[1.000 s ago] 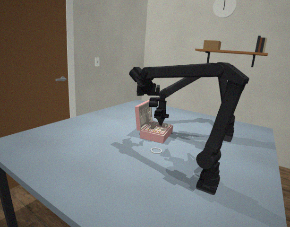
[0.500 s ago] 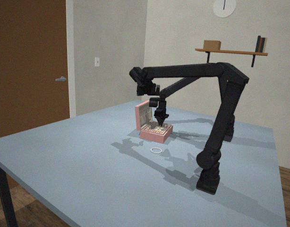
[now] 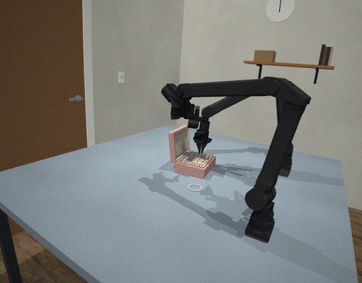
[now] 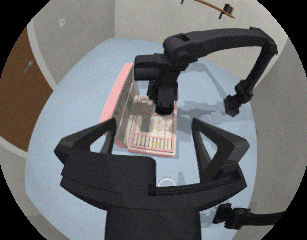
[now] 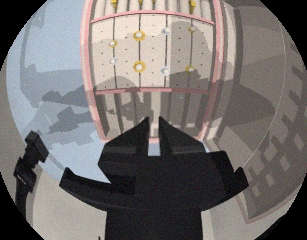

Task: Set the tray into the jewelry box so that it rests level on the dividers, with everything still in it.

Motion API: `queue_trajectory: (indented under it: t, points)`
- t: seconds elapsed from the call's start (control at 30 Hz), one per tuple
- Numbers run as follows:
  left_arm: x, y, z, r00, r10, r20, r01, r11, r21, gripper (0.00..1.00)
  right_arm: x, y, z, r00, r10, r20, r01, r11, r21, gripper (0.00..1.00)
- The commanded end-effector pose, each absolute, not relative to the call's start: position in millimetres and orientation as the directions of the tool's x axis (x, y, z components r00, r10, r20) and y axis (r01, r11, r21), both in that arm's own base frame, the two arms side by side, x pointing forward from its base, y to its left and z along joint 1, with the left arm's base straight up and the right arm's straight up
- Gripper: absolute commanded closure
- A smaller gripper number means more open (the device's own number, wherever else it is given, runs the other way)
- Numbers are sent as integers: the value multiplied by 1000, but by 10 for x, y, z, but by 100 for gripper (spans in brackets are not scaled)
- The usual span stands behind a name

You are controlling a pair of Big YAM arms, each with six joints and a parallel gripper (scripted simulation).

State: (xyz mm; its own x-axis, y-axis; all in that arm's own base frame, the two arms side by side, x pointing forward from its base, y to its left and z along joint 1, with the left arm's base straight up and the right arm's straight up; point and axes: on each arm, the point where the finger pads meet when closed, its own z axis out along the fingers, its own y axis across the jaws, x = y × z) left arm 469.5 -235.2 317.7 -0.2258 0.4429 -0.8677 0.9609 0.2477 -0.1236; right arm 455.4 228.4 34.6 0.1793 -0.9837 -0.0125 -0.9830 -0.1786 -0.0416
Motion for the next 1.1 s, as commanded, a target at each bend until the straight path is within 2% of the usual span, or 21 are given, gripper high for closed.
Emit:
queue_trajectory:
  t: [0.0,0.17,0.3,0.33,0.73,1.0,1.07]
  points:
    - [4736,-2364,3372,-187,433,-882,966,244,-85,0,4717,2353,659,182,-983,-31,-980,-178,-93,87]
    - [4736,-2364,3372,-187,433,-882,966,244,-85,0,4741,2386,721,181,-983,-31,-980,-177,-89,87]
    - [4736,-2364,3372,-187,433,-882,966,244,-85,0,4871,2391,646,169,-983,-74,-984,-164,-69,42]
    - [4736,-2364,3372,-187,433,-882,966,244,-85,0,4835,2402,606,158,-982,-99,-986,-153,-60,40]
    - [4736,-2364,3372,-187,433,-882,966,244,-85,0,4566,2641,717,126,-922,-367,-992,-120,-41,40]
    - [4736,-2364,3372,-187,433,-882,966,244,-85,0,4474,2803,543,154,-828,-539,-984,-178,-8,40]
    - [4736,-2364,3372,-187,433,-882,966,244,-85,0,4474,2803,543,154,-828,-539,-984,-178,-8,40]
